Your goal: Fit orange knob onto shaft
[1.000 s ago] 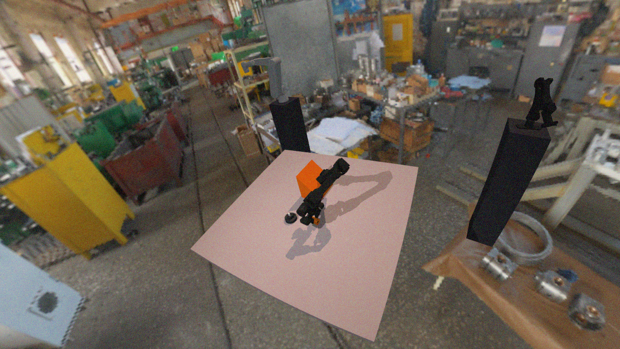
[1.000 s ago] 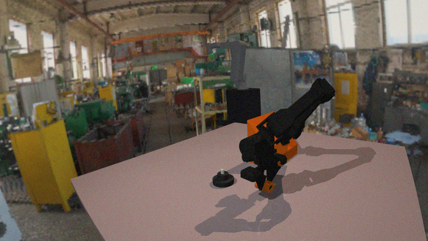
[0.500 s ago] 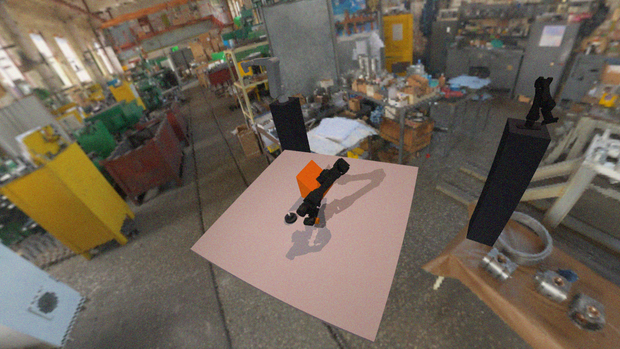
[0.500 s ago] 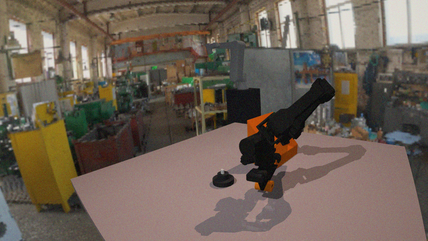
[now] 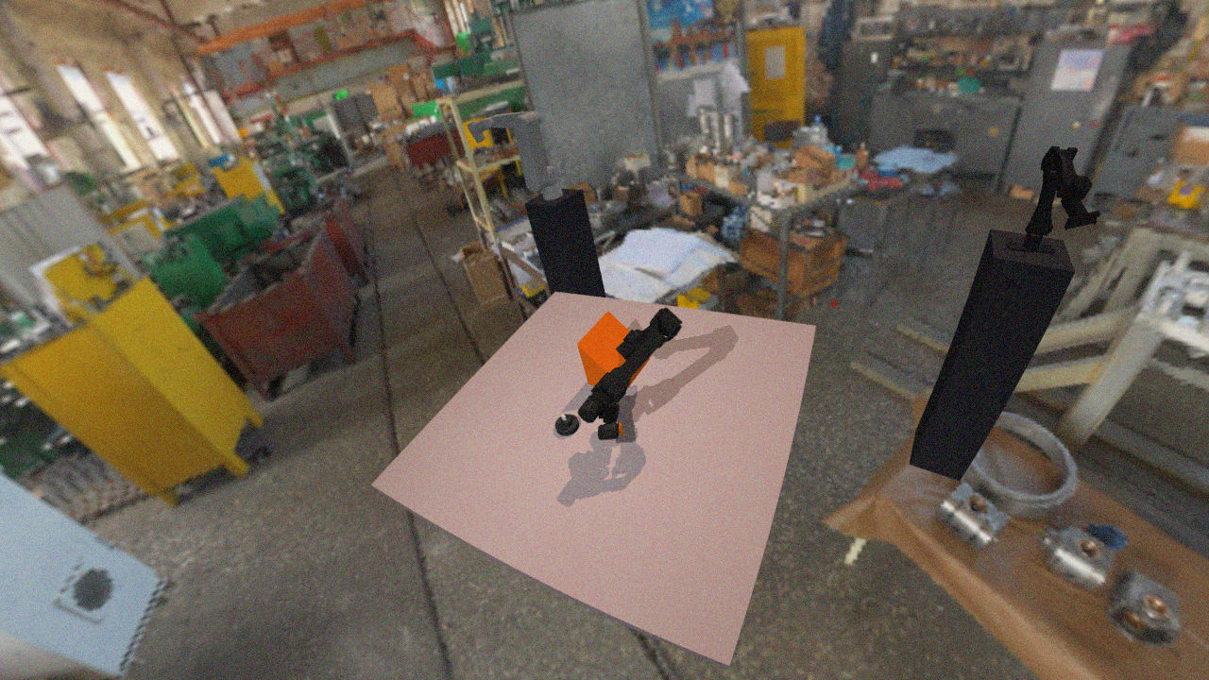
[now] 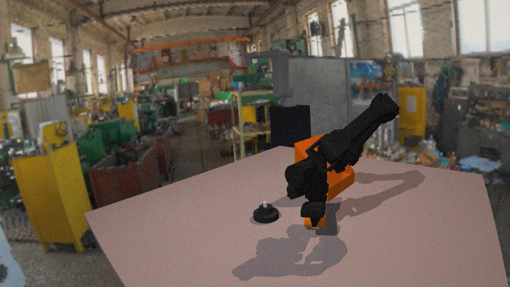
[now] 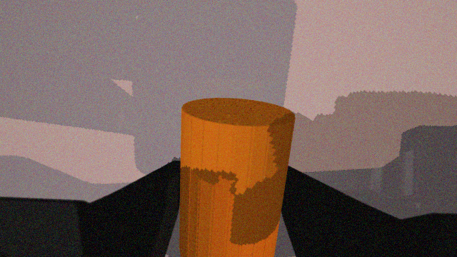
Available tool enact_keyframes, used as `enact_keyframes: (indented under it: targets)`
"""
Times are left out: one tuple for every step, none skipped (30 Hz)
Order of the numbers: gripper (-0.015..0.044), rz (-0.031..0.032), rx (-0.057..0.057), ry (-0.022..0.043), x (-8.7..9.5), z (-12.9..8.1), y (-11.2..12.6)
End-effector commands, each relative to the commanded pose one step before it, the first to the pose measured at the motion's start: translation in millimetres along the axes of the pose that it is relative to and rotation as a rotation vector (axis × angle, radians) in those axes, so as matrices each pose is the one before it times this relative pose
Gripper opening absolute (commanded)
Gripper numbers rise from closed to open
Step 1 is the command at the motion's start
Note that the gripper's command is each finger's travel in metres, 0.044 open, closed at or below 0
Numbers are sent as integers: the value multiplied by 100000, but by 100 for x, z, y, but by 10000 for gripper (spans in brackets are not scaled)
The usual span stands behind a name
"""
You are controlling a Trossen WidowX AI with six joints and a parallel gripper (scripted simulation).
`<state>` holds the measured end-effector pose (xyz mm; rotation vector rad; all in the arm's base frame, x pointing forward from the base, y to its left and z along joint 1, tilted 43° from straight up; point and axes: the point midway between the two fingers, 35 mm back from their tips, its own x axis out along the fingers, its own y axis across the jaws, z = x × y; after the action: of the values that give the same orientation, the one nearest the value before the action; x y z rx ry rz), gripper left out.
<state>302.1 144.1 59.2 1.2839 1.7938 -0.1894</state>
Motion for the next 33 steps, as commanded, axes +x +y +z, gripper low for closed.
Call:
enact_keyframes:
  targets:
    - [180,516,-11944,1,-179,-74,88]
    - [180,-1,-3492,0,0,0,0]
    - [180,-1,-3492,0,0,0,0]
    - [180,-1,-3492,0,0,0,0]
    - [180,0,-3492,0,0,0,0]
    - [180,2,-3493,-1,0,0,0]
    - [180,2,-3493,-1,0,1,0]
    - [180,2,-3493,-1,0,1,0]
    - [180,2,-3493,-1,0,1,0]
    - [180,1,-3493,-1,0,1,0]
    - [180,1,-2904,-1,0,0,0]
    - [180,1,-1743,-1,0,0,0]
    - [180,0,-581,0,0,0,0]
    - [180,0,0,0,0,0,0]
    - [180,0,0,0,0,0,0]
    - [180,0,0,0,0,0,0]
    - [180,0,0,0,0,0,0]
    - [180,0,0,0,0,0,0]
    - [180,0,0,0,0,0,0]
    - [180,-2,-580,-1,0,0,0]
    - [180,-5,-1741,-2,0,0,-1]
    - [180,-8,-2902,-3,0,0,-2]
    - [180,-9,-3491,-3,0,0,-2]
    - [180,-8,-3491,-3,0,0,-1]
    - [180,-6,-3491,-2,0,0,-1]
    - [180,-4,-3492,-1,0,0,-1]
    - [180,-3,-3492,-1,0,0,-1]
    - [180,-2,-3492,0,0,0,0]
    - [180,1,-3493,0,0,0,0]
    - [180,7,-3494,1,0,1,1]
    - [180,7,-3494,0,0,1,1]
    - [180,7,-3494,0,0,1,1]
    - [180,7,-3494,0,0,1,1]
